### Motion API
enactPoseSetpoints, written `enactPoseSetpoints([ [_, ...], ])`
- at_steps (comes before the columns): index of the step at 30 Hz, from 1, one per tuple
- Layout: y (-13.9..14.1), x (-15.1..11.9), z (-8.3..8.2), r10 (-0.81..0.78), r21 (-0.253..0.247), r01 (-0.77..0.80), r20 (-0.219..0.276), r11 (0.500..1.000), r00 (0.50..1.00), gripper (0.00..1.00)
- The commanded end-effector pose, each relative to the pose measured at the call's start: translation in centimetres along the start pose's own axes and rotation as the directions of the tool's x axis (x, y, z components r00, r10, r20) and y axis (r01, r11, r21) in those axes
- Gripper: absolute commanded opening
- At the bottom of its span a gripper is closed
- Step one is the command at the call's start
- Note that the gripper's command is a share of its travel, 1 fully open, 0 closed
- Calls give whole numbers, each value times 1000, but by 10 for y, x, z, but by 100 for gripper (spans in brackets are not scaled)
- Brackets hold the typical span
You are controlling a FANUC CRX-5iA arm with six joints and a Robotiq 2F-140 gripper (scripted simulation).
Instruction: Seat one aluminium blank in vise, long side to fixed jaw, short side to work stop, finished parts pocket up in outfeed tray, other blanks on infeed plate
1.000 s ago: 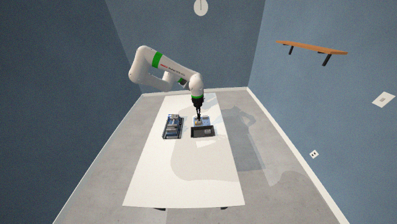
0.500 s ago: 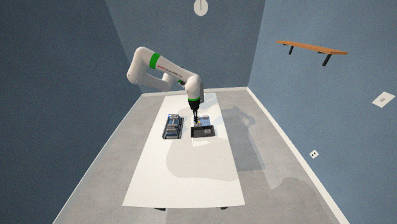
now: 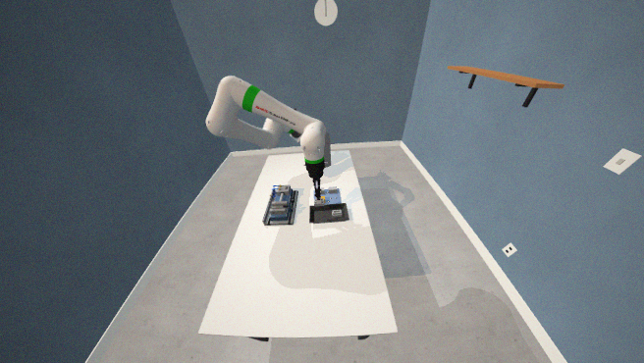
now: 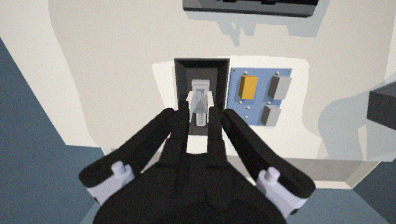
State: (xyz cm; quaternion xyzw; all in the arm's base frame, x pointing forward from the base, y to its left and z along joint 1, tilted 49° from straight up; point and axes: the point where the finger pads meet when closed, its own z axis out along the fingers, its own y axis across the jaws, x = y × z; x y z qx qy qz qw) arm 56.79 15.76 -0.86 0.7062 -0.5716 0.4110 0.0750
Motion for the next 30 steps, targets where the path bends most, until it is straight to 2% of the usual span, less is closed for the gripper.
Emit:
enactPoseSetpoints([
  [1,0,0,0,0,0,0,0,1000,1000,0],
  [30,0,0,6,0,0,0,0,1000,1000,0],
])
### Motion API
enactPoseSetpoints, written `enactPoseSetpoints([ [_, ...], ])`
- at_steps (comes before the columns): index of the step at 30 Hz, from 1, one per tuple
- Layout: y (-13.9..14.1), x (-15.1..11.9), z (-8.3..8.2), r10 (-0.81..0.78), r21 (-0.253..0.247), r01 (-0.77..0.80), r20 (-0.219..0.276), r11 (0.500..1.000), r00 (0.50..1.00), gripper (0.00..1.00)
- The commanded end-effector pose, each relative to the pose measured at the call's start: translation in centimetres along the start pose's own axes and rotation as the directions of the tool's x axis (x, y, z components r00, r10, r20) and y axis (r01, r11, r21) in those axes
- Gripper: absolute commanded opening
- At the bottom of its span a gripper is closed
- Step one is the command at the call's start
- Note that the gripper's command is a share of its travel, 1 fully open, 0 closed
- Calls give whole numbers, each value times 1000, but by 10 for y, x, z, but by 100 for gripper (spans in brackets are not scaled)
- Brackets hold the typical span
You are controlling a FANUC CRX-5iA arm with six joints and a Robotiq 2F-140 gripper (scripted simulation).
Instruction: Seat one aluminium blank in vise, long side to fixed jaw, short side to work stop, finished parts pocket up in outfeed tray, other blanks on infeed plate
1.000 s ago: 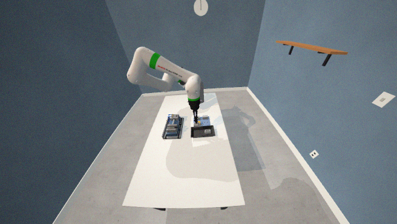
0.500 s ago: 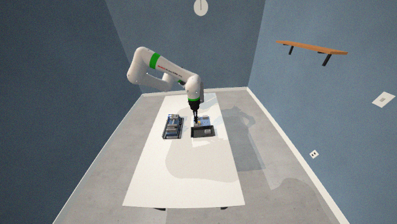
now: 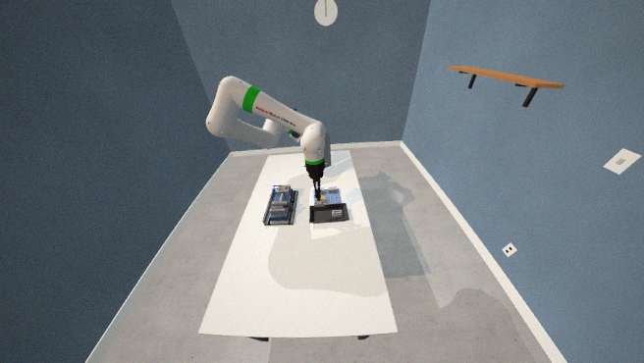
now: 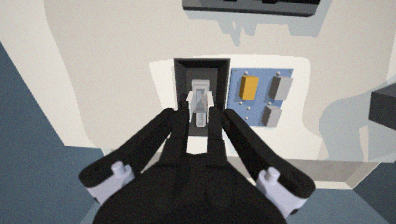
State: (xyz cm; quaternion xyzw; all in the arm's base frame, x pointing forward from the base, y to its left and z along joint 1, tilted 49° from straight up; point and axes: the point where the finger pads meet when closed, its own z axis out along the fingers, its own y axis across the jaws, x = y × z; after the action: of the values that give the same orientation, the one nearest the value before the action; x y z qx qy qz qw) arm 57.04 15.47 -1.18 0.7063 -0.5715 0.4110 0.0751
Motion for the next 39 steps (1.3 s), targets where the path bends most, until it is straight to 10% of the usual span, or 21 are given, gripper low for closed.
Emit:
enactPoseSetpoints([
  [1,0,0,2,0,0,0,0,1000,1000,0],
  [39,0,0,62,0,0,0,0,1000,1000,0],
])
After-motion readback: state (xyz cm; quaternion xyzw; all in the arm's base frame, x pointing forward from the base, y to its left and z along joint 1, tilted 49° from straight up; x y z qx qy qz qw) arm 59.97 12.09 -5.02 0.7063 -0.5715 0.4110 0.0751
